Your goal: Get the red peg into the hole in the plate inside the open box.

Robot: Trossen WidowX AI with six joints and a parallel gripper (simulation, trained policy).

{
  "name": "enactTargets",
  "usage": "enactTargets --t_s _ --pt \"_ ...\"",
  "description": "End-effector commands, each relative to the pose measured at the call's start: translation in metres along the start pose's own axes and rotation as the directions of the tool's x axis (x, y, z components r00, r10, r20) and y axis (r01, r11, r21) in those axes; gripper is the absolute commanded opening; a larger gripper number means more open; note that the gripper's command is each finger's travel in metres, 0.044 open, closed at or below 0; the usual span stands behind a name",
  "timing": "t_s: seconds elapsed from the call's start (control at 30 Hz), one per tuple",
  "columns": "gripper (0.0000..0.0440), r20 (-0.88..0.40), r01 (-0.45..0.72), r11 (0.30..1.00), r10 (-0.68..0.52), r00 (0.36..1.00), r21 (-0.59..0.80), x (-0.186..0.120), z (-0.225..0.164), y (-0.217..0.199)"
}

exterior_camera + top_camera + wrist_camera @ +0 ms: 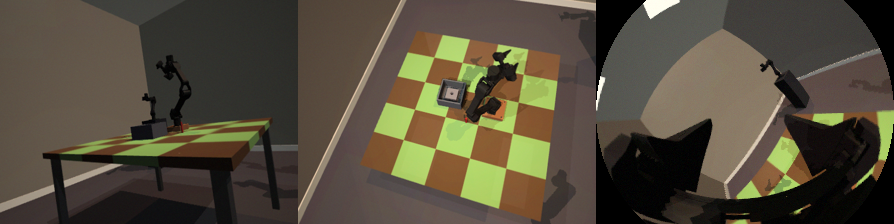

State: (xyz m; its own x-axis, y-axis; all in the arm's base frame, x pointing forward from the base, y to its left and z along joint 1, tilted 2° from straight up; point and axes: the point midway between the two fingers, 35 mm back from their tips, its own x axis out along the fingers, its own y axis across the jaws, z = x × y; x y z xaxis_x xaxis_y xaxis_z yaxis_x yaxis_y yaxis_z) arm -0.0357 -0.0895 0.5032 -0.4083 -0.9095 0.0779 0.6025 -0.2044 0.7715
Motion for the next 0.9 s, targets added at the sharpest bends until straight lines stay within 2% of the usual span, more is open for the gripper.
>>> enactTargets --t_s 0.0,0.17,0.37,0.6,0.87 --pt "0.044 -0.091 0.038 0.999 -0.039 0.995 -0.005 0.016 -0.014 -0.013" --pt "0.044 -0.255 0.082 0.996 -0.087 0.963 -0.031 0.036 -0.045 -0.03" --pt "0.044 -0.435 0.115 0.989 -0.146 0.888 -0.096 0.052 -0.086 -0.045" --pt "0.044 -0.613 0.097 0.975 -0.201 0.764 -0.199 0.057 -0.138 -0.056" --pt "0.044 -0.759 0.009 0.946 -0.267 0.594 -0.325 0.045 -0.196 -0.062"
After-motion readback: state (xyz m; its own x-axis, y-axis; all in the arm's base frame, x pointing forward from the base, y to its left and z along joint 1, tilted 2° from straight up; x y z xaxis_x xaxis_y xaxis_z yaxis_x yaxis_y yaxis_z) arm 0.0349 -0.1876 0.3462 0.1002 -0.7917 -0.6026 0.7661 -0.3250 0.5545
